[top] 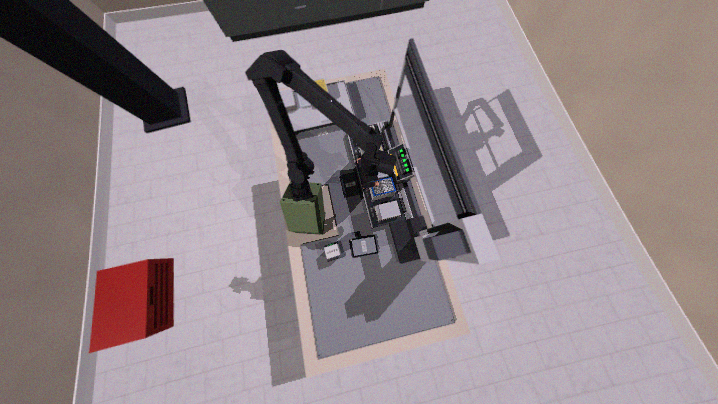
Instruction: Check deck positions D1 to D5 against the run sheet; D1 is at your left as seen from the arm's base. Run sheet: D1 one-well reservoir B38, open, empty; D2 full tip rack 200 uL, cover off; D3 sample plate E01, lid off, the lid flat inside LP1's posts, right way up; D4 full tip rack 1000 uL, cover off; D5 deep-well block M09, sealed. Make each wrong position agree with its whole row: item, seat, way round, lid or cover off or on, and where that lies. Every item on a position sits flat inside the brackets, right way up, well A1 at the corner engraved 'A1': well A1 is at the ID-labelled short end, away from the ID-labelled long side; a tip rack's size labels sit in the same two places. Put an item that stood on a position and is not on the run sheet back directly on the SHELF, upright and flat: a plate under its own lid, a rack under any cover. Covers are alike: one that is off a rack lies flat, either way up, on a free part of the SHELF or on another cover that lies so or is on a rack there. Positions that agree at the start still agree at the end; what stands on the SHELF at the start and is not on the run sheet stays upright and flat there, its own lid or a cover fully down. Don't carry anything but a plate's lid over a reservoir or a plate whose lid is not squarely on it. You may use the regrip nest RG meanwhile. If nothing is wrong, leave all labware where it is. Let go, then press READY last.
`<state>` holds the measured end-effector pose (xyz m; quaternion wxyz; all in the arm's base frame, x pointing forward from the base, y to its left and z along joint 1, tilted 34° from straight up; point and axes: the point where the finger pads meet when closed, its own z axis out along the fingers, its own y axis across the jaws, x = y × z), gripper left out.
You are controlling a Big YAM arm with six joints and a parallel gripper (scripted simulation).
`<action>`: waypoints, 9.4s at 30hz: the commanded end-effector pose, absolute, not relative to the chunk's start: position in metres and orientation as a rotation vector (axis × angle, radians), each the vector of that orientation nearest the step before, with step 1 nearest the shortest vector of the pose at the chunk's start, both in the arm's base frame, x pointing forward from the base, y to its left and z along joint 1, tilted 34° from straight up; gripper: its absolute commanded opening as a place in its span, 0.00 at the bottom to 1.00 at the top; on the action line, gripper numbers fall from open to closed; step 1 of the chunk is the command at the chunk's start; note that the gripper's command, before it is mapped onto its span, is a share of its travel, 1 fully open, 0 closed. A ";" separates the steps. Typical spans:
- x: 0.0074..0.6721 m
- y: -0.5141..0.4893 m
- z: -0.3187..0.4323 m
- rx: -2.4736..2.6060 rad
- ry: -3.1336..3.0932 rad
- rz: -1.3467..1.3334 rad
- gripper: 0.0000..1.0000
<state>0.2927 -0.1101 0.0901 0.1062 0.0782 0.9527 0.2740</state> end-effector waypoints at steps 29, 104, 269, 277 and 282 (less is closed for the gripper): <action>0.364 -0.246 0.051 0.209 2.781 0.752 1.00; 0.391 -0.210 -0.028 0.205 2.800 0.800 1.00; 0.422 0.007 0.094 0.199 2.773 0.786 1.00; 0.422 0.007 0.094 0.199 2.773 0.786 1.00; 0.429 0.029 0.119 0.181 2.756 0.781 1.00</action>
